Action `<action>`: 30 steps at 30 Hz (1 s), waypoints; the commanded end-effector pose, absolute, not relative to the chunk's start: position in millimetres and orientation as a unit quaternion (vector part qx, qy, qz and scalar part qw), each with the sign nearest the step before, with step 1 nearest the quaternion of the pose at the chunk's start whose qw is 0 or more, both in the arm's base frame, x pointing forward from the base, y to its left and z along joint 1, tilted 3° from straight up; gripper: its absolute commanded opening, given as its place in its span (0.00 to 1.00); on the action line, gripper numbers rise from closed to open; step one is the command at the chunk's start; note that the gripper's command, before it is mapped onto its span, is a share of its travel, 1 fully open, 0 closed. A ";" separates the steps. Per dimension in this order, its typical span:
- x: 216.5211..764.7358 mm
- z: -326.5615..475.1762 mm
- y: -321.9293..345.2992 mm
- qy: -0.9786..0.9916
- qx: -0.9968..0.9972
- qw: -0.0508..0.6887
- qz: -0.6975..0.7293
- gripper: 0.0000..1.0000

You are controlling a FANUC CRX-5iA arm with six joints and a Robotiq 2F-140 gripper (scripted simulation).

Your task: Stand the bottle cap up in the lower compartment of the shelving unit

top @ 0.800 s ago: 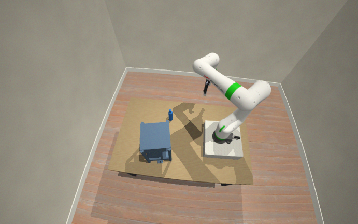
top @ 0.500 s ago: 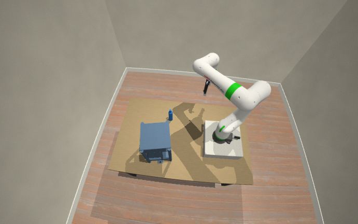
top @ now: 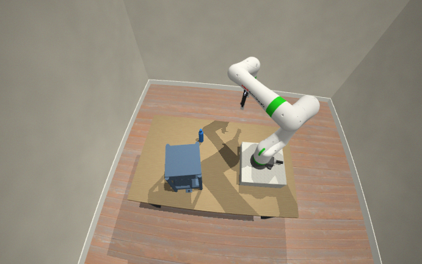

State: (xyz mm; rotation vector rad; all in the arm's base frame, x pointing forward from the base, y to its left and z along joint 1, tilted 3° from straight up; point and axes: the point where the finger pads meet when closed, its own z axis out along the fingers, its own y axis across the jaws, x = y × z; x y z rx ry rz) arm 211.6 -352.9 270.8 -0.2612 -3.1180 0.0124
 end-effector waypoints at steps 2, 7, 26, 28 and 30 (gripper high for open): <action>207.9 321.5 -350.8 -0.996 -0.083 0.007 0.003 1.00; 207.4 325.1 -350.5 -0.996 -0.083 0.007 0.003 1.00; 353.7 295.6 -291.5 -1.000 0.025 -0.004 0.010 1.00; 378.3 289.8 -274.5 -0.999 0.045 -0.007 0.011 1.00; 389.9 287.0 -265.6 -0.998 0.054 -0.008 0.011 1.00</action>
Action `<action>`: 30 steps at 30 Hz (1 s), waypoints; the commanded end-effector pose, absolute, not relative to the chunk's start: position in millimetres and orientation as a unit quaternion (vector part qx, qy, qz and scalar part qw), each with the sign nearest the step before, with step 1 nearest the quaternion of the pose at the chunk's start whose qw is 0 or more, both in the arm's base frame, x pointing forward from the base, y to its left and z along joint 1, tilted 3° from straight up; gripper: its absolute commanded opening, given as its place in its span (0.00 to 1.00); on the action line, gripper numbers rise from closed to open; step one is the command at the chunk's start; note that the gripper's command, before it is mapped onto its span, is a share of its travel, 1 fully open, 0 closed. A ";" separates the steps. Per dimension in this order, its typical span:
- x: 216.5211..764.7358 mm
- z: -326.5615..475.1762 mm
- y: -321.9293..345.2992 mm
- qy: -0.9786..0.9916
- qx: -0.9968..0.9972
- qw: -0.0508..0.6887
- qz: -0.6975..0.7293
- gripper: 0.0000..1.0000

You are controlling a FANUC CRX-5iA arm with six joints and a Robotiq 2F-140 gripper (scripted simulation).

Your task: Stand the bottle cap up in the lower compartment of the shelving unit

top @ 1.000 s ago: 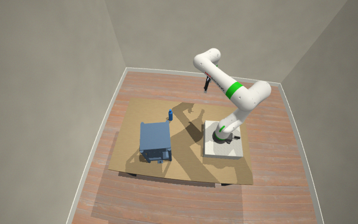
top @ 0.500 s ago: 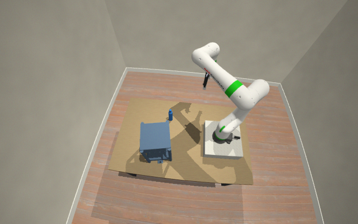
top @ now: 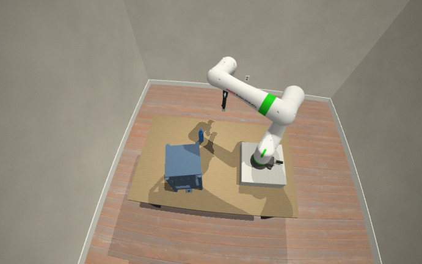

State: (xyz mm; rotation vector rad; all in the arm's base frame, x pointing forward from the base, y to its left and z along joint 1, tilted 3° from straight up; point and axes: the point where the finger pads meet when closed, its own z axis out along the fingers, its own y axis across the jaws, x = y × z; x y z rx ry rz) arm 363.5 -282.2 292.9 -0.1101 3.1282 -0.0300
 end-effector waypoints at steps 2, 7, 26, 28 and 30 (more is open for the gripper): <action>406.1 282.9 -252.1 0.998 -0.068 0.009 -0.012 1.00; 444.9 272.2 -213.8 0.995 -0.102 0.014 -0.012 1.00; 515.4 247.2 -111.7 0.984 -0.178 0.024 -0.012 1.00; 515.4 247.2 -111.7 0.984 -0.178 0.024 -0.012 1.00; 515.4 247.2 -111.7 0.984 -0.178 0.024 -0.012 1.00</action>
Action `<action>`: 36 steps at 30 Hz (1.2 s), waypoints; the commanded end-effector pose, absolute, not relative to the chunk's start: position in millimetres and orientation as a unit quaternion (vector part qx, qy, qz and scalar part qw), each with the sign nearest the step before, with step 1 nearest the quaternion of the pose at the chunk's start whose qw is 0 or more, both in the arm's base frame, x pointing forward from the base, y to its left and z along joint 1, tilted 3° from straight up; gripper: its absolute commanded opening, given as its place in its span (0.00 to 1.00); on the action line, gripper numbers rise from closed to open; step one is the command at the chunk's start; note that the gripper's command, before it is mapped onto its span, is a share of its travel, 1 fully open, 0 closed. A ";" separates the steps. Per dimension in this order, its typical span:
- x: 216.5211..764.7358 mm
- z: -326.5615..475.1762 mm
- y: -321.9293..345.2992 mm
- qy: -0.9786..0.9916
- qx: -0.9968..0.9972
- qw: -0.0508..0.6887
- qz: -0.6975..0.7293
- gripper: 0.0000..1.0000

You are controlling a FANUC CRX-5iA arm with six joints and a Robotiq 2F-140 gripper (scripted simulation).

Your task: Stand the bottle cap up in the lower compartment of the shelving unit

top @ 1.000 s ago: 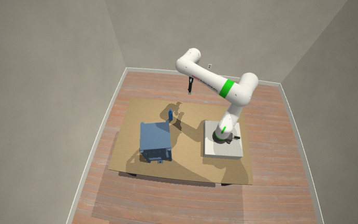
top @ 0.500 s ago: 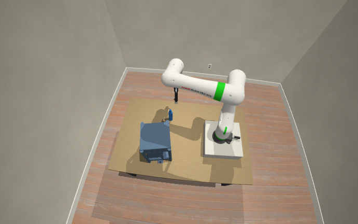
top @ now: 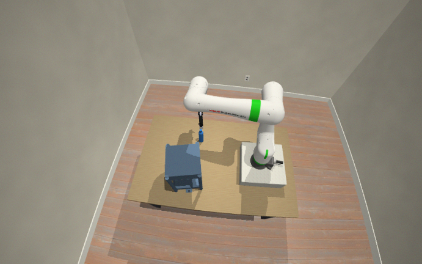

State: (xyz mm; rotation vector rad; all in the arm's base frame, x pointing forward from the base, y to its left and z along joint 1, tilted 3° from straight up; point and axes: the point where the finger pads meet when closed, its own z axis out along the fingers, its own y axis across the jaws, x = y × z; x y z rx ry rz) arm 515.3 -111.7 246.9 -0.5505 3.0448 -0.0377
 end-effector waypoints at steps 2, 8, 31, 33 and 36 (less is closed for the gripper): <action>515.4 247.2 -111.7 0.984 -0.178 0.024 -0.012 1.00; 515.4 247.1 -111.7 0.983 -0.181 0.026 -0.009 0.36; 517.5 245.0 -109.9 0.872 -0.384 0.197 0.231 0.36; 517.3 244.8 -110.0 0.855 -0.401 0.212 0.253 0.36; 517.0 244.5 -110.3 0.827 -0.425 0.233 0.284 0.36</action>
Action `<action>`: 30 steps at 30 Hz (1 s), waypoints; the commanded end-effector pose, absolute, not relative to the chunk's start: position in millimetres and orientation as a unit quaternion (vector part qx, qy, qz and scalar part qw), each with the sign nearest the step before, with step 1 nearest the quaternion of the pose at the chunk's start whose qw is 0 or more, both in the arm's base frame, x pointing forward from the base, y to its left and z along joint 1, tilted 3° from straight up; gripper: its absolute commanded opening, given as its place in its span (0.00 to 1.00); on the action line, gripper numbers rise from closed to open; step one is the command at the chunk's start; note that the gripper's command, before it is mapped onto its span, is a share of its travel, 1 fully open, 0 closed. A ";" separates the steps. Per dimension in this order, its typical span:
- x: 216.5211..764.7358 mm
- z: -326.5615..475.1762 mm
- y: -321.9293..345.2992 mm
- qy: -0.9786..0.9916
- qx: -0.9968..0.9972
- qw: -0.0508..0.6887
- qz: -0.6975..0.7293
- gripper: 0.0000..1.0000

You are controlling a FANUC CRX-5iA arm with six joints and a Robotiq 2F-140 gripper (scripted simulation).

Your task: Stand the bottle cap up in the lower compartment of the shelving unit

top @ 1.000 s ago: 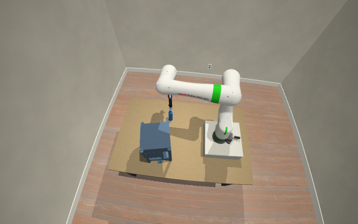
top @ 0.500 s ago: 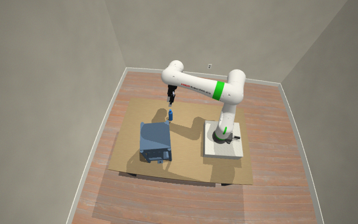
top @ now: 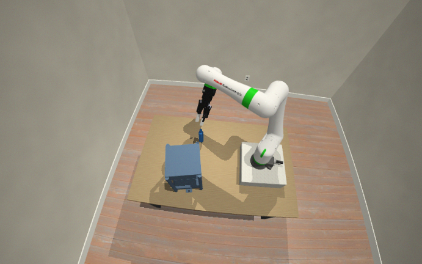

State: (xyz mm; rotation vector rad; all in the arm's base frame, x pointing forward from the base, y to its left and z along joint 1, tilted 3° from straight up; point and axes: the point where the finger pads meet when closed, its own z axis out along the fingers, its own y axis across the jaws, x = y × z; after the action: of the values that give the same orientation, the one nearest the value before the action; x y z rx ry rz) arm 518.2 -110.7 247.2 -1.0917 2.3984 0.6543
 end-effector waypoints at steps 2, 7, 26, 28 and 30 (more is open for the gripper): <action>516.8 243.9 -110.1 0.813 -0.436 0.243 0.300 0.36; 516.0 243.0 -110.7 0.754 -0.477 0.280 0.355 0.36; 515.7 240.2 -110.1 0.485 -0.582 0.386 0.526 0.36; 516.1 240.3 -110.4 0.452 -0.589 0.395 0.541 0.36; 516.2 240.2 -110.2 0.420 -0.595 0.403 0.554 0.36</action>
State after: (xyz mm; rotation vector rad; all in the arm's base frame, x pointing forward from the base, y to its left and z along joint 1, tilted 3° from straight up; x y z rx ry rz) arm 514.3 -112.4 238.7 -1.4851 1.2012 1.3369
